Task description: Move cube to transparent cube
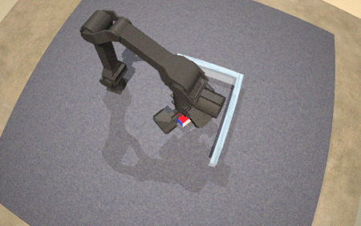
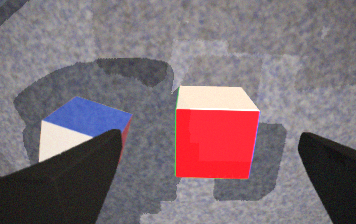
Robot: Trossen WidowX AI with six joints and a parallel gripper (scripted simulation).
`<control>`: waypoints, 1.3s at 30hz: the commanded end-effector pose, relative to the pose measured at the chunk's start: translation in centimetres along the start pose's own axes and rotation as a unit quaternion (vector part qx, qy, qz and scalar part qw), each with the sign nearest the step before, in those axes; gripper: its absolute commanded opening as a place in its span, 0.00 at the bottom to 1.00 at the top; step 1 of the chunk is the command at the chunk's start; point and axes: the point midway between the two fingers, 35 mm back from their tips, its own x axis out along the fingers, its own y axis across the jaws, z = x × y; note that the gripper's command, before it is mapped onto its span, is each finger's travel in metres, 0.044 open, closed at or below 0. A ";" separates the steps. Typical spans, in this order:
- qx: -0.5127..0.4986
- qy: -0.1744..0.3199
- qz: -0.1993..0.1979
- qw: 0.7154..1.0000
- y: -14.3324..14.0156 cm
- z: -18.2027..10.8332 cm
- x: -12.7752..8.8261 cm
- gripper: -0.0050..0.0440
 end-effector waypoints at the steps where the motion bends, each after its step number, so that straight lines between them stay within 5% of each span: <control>1: 0.003 -0.003 0.001 1.000 0.0 -0.1 0.3 1.00; 9: 0.003 -0.003 0.001 1.000 0.0 -0.1 1.4 1.00; 19: 0.003 -0.003 0.001 1.000 0.0 -0.1 1.4 0.61; 39: 0.003 -0.003 0.001 1.000 0.0 -0.1 1.4 0.40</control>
